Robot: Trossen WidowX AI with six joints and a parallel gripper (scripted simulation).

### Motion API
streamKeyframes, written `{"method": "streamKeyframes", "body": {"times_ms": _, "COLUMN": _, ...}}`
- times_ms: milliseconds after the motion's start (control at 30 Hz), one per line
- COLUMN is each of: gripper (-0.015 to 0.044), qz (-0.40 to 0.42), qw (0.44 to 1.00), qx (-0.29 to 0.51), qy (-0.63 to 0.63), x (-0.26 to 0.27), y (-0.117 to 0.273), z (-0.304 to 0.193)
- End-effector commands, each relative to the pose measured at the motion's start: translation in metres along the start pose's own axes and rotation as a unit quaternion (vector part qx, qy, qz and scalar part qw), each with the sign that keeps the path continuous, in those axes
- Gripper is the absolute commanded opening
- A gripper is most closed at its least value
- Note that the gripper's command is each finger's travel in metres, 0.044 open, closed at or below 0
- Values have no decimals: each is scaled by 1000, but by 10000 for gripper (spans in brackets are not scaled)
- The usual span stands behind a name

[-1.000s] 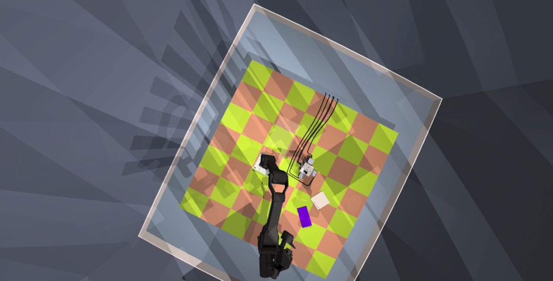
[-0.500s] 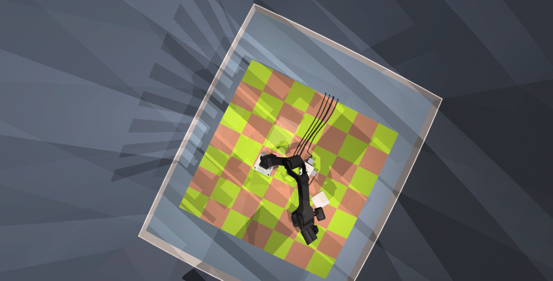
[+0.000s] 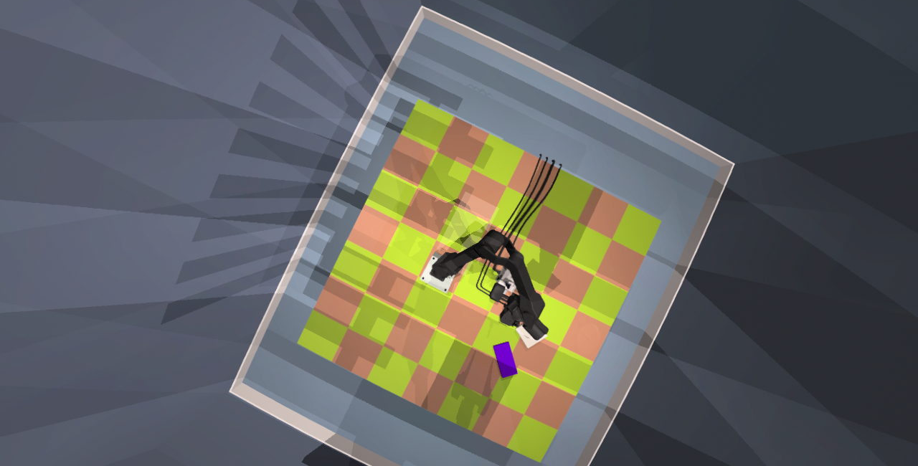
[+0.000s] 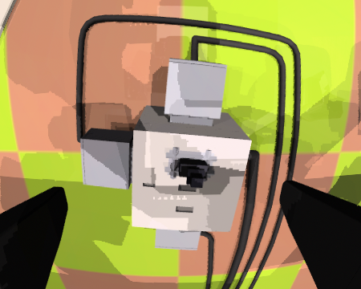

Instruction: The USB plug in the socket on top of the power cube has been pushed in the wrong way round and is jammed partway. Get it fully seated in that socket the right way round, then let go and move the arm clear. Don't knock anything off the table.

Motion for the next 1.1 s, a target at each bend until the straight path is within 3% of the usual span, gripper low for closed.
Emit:
{"method": "streamKeyframes", "body": {"times_ms": 0, "gripper": 440, "qz": -27, "qw": 999, "qx": 1, "qy": -44, "x": -7, "y": -6, "z": -11}}
{"method": "streamKeyframes", "body": {"times_ms": 1067, "gripper": 440, "qz": -27, "qw": 999, "qx": 1, "qy": -44, "x": -6, "y": -30, "z": -13}}
Point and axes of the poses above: the point midway between the two fingers, 35 mm back from their tips, its own y axis back along the fingers, its own x axis across the jaws, z = x × y, the point moved 4 cm from there along y, back along the fingers, and after that the axes turned 12 degrees about y, right-handed, at the moved point
